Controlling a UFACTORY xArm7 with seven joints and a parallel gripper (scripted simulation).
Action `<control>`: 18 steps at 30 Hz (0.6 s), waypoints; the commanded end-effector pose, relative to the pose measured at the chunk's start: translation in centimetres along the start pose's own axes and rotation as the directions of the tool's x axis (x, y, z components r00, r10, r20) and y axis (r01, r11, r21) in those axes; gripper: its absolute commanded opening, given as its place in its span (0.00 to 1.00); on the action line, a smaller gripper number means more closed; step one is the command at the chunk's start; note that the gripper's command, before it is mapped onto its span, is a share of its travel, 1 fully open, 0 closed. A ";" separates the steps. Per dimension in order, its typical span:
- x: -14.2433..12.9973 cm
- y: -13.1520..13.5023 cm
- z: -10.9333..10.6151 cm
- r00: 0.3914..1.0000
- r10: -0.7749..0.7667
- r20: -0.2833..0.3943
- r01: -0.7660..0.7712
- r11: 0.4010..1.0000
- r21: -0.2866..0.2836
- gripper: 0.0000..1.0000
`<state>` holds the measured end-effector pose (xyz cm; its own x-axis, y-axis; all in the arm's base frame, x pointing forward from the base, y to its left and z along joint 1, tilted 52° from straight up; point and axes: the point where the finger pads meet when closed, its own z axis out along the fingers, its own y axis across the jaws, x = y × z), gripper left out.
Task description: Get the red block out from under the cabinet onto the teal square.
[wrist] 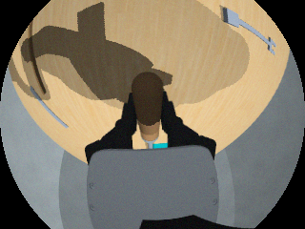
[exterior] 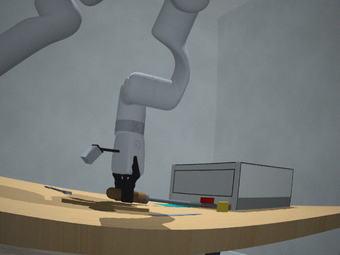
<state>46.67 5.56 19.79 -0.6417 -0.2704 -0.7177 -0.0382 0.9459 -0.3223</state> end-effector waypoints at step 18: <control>4.7 0.0 0.0 1.000 -0.001 0.002 0.001 1.000 -0.001 0.00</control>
<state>43.91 4.39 16.73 -0.6403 -0.2709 -0.7188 -0.0380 0.9458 -0.3225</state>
